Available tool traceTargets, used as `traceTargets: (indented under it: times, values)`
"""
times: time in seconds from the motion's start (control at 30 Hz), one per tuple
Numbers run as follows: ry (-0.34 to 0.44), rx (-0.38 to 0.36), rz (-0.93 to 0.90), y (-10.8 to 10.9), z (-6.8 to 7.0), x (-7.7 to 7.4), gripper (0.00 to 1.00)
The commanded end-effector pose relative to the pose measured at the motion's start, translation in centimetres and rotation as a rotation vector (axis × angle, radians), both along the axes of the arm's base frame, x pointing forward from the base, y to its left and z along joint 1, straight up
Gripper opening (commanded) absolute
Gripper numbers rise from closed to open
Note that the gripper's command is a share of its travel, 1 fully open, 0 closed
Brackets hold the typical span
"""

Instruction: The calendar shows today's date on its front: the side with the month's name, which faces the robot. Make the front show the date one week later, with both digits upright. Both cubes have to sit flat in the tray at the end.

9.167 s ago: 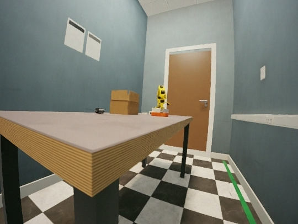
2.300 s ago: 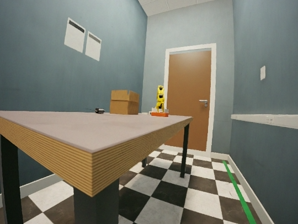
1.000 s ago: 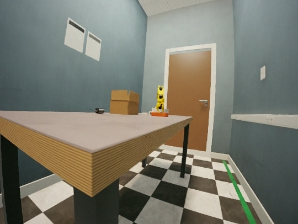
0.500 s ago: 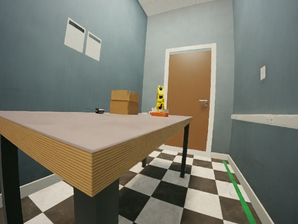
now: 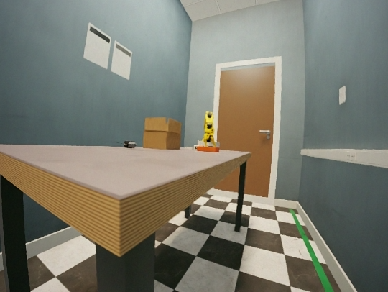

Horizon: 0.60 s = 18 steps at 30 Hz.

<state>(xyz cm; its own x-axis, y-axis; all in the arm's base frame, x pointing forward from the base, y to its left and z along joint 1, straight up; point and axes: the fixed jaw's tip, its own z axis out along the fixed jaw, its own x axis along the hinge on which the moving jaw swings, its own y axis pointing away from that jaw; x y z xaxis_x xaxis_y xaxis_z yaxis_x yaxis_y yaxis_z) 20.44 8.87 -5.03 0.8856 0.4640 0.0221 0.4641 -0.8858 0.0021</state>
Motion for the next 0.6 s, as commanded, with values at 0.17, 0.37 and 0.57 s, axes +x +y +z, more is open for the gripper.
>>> traceTargets:
  times: [0.17, 0.37, 0.57]
  values:
    - [0.017, -0.007, 0.004, -0.2, 1.8, -0.1, 0.36]
    - [0.017, -0.007, 0.004, -0.2, 3.3, -0.1, 0.36]
    - [0.017, -0.007, 0.004, -0.2, 5.0, -0.2, 0.36]
